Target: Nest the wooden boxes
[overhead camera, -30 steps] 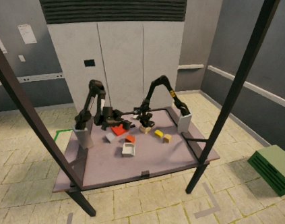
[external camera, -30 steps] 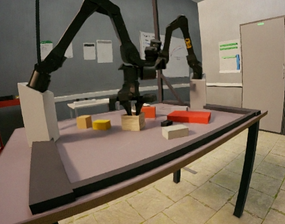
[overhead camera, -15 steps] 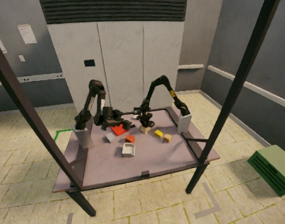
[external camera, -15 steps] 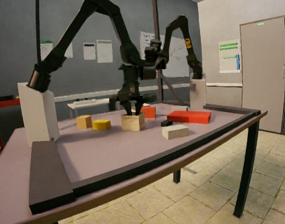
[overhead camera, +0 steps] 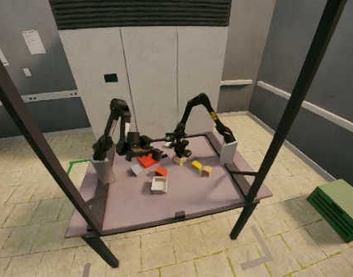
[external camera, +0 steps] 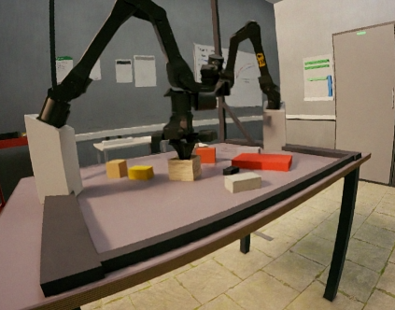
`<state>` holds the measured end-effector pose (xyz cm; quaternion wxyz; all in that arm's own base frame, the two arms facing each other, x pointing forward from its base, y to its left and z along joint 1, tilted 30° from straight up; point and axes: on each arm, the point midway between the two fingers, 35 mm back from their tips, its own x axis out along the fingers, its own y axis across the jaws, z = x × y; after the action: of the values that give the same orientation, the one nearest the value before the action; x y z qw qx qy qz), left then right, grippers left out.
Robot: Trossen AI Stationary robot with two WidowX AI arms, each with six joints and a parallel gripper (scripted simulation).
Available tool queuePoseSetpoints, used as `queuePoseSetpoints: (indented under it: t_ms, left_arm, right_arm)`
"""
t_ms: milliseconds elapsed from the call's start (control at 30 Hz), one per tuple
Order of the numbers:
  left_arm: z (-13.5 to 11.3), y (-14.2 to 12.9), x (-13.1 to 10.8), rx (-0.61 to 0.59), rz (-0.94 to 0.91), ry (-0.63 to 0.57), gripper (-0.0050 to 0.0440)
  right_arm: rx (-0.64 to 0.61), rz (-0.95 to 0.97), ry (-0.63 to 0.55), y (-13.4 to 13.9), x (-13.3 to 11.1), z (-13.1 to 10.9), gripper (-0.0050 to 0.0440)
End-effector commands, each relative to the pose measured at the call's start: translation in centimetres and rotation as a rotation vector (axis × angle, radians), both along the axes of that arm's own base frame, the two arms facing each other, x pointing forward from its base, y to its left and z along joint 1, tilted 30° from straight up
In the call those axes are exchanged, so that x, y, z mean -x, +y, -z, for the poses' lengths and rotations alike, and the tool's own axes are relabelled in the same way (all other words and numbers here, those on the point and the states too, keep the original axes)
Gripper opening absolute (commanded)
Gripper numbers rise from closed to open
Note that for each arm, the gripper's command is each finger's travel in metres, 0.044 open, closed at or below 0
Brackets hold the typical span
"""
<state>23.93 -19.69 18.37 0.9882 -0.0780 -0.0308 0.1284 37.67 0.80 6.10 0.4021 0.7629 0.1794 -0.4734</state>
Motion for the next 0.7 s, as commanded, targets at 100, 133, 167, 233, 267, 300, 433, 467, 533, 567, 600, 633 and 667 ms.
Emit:
queuePoseSetpoints:
  t_ms: [100,133,167,233,267,300,433,467,533,567,600,633,667]
  left_arm:
    - [0.0,-0.1,0.1,0.0,0.001,0.0,0.04]
    - [0.0,-0.1,0.1,0.0,0.001,0.0,0.04]
    - [0.0,-0.1,0.1,0.0,0.001,0.0,0.04]
    - [0.0,-0.1,0.1,0.0,0.001,0.0,0.04]
    - [0.0,-0.1,0.1,0.0,0.001,0.0,0.04]
    - [0.0,-0.1,0.1,0.0,0.001,0.0,0.04]
    - [0.0,-0.1,0.1,0.0,0.001,0.0,0.04]
    - [0.0,-0.1,0.1,0.0,0.001,0.0,0.04]
    - [0.0,-0.1,0.1,0.0,0.001,0.0,0.04]
    - [0.0,-0.1,0.1,0.0,0.001,0.0,0.04]
    - [0.0,-0.1,0.1,0.0,0.001,0.0,0.04]
    - [0.0,-0.1,0.1,0.0,0.001,0.0,0.04]
    - [0.0,-0.1,0.1,0.0,0.001,0.0,0.04]
  right_arm:
    - [-0.002,0.0,-0.022,0.0,-0.2,-0.8,0.0]
    - [-0.002,0.0,-0.022,0.0,-0.2,-0.8,0.0]
    - [-0.002,0.0,-0.022,0.0,-0.2,-0.8,0.0]
    - [0.005,-0.012,-0.025,0.0,-0.2,-1.0,0.0]
    - [0.005,-0.012,-0.025,0.0,-0.2,-1.0,0.0]
    - [0.019,-0.037,-0.032,0.1,-0.3,-1.5,0.0]
    - [0.163,-0.283,-0.008,0.3,0.0,-2.7,-0.0001]
    - [0.188,-0.328,-0.003,0.4,0.1,-3.0,-0.0002]
    - [0.241,-0.418,0.008,0.5,0.3,-3.3,-0.0003]
    - [0.268,-0.462,0.014,0.4,0.4,-3.5,-0.0003]
    - [0.294,-0.506,0.02,0.4,0.5,-3.6,-0.0003]
    - [0.32,-0.55,0.026,0.4,0.6,-3.8,-0.0004]
    - [0.347,-0.595,0.031,0.5,0.7,-4.0,-0.0004]
